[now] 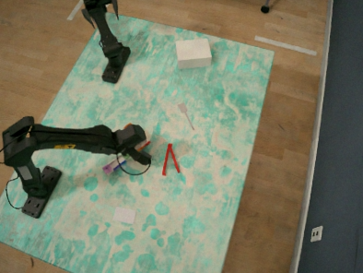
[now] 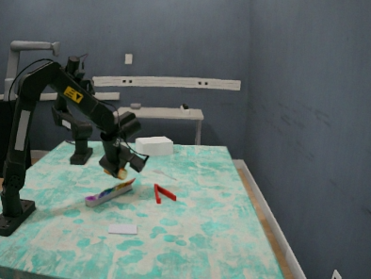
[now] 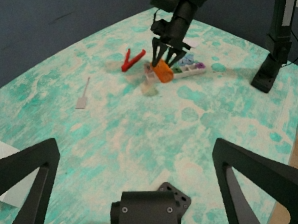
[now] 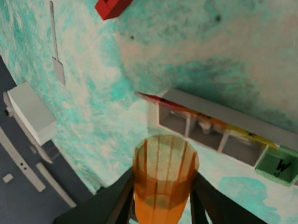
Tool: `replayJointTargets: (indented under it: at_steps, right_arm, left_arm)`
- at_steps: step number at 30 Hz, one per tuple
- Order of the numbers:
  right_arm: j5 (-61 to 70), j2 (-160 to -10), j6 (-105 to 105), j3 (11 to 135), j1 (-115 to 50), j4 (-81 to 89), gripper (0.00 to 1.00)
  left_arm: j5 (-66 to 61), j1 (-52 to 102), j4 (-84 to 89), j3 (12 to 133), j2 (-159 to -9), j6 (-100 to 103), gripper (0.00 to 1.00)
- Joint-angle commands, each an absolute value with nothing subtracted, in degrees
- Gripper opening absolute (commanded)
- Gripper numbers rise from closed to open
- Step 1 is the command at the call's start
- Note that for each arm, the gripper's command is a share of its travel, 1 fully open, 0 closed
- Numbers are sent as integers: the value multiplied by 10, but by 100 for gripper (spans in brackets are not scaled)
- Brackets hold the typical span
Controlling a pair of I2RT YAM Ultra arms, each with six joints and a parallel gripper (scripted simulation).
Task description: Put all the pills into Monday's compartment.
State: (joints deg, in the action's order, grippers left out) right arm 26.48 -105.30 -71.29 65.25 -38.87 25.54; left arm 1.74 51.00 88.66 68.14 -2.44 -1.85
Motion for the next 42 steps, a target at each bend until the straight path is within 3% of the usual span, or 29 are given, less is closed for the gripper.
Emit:
replayJointTargets:
  at_steps: [1, 15, 34, 42]
  right_arm:
    - [208, -1020, -720, 630, -414, 234, 36]
    - [93, -987, -725, 595, -473, 199, 36]
    - [85, -986, -727, 591, -476, 198, 36]
    - [5, -974, -744, 584, -503, 188, 36]
  left_arm:
    - [17, 508, 879, 686, -38, -22, 100]
    - [17, 508, 879, 686, -38, -22, 100]
    - [17, 508, 879, 686, -38, -22, 100]
    - [17, 508, 879, 686, -38, -22, 100]
